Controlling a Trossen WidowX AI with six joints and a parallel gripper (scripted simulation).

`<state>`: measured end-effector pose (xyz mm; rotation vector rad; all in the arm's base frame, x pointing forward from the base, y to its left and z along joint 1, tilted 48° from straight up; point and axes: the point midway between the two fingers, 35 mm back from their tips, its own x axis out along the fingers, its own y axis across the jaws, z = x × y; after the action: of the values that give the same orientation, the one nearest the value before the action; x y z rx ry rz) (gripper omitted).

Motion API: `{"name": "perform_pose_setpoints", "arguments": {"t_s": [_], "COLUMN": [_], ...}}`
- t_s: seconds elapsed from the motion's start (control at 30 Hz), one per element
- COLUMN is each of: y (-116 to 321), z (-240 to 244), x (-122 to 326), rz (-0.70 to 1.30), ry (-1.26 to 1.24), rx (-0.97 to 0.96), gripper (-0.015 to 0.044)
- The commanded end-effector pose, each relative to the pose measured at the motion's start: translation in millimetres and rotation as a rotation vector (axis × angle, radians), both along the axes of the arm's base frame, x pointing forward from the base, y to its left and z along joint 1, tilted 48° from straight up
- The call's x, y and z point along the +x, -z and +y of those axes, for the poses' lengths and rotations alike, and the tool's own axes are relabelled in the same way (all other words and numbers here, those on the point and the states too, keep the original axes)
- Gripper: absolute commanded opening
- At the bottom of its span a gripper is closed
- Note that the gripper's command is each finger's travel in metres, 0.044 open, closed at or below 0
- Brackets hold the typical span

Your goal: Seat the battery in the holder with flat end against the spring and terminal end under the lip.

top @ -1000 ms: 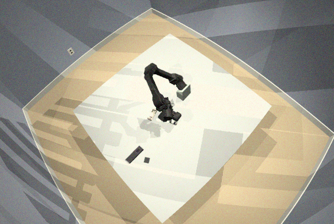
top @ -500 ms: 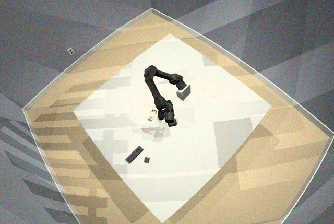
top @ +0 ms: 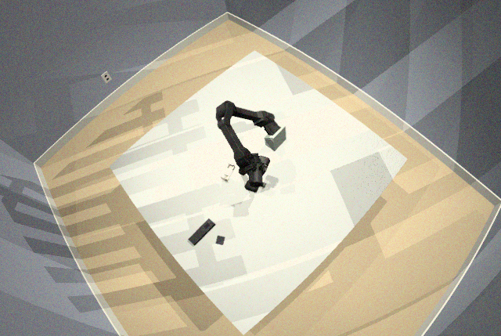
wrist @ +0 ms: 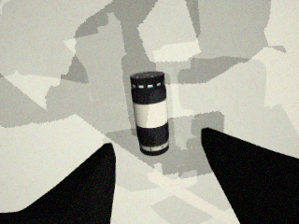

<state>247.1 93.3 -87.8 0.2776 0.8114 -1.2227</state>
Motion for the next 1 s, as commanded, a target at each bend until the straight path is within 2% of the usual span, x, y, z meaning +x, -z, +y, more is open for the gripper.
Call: {"name": "perform_pose_setpoints", "arguments": {"t_s": [0.0,0.97], "y": [1,30], "z": [-1,-33], "x": [0,5], "rz": [-0.026,-0.026], "ry": [0.021,0.021], "rx": [0.001,0.000], "gripper": [0.0248,0.0248]}}
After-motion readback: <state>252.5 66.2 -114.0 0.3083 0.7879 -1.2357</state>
